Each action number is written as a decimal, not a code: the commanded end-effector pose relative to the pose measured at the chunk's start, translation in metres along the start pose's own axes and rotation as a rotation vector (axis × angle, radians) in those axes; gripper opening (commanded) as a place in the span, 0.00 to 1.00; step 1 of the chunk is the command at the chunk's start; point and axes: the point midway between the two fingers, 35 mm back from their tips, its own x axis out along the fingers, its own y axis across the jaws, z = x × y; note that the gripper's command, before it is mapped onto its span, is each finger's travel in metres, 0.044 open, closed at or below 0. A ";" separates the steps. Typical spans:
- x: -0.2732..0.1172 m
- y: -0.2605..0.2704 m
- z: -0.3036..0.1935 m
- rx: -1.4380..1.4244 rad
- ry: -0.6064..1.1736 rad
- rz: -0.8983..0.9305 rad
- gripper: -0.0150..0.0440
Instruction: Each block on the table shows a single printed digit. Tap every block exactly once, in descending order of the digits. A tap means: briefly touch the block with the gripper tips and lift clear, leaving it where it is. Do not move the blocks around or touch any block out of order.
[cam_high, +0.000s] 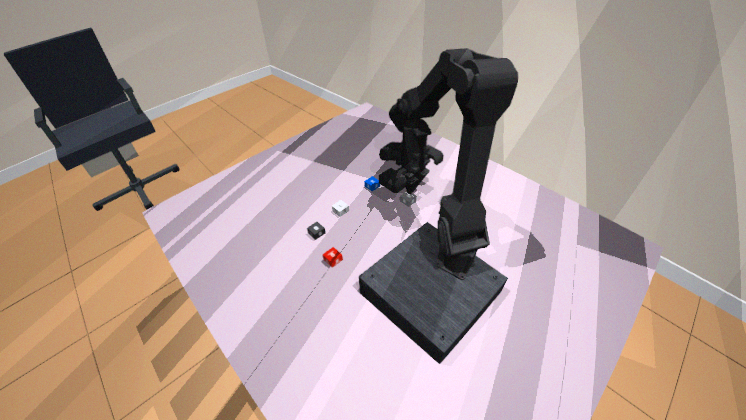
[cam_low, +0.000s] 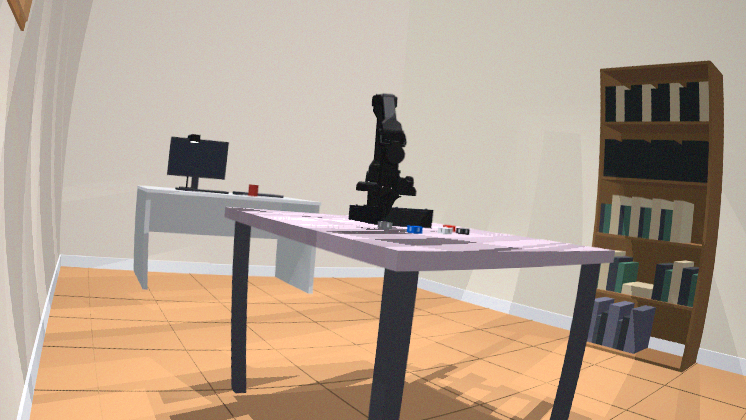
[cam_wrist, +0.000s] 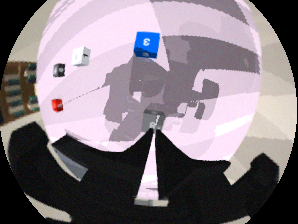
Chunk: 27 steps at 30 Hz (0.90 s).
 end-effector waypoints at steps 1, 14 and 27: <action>0.010 0.001 -0.003 -0.004 0.014 0.001 0.29; 0.017 0.001 -0.003 -0.004 0.014 0.001 0.29; -0.070 -0.001 0.001 -0.004 0.013 0.001 0.29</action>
